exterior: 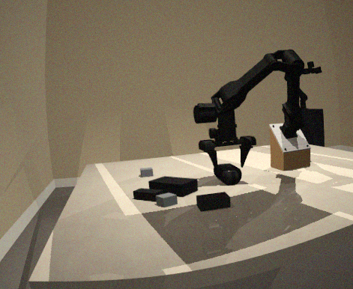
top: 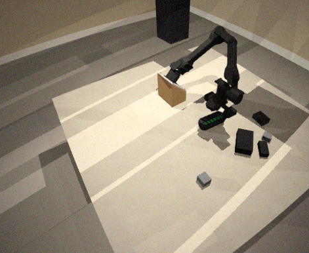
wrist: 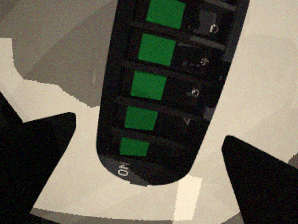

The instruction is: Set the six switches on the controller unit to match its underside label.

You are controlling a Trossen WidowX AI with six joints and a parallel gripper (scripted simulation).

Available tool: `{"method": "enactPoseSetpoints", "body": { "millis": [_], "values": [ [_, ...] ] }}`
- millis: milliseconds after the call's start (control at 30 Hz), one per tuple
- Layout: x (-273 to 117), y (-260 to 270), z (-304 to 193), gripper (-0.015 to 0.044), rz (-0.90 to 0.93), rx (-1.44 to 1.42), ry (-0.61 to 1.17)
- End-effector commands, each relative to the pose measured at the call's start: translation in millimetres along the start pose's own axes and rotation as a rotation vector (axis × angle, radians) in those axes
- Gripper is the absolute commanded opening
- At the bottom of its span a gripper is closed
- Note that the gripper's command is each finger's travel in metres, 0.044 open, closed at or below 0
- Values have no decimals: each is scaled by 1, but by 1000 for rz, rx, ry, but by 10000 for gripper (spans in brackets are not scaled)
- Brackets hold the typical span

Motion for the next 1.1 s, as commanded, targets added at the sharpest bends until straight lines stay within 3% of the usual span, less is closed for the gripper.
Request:
{"method": "enactPoseSetpoints", "body": {
  "millis": [0, 600, 800, 967, 1067],
  "values": [
    [-20, -9, 31, 440, 2, 22, 3],
    [-21, -9, 33, 440, 2, 23, 4],
    [-70, -9, 32, 440, 4, 25, 1],
    [-72, -9, 32, 440, 5, 25, 1],
    [-72, -9, 32, 361, 5, 25, 1]
  ]
}}
Point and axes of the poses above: the point midway between the two fingers, 35 mm back from their tips, its own x axis out along the fingers, its own y axis across the jaws, z = x × y, the point moved 7 cm from there along -x, back along the fingers, and after that the axes turned 12 degrees about -x, right-handed, at the moved point
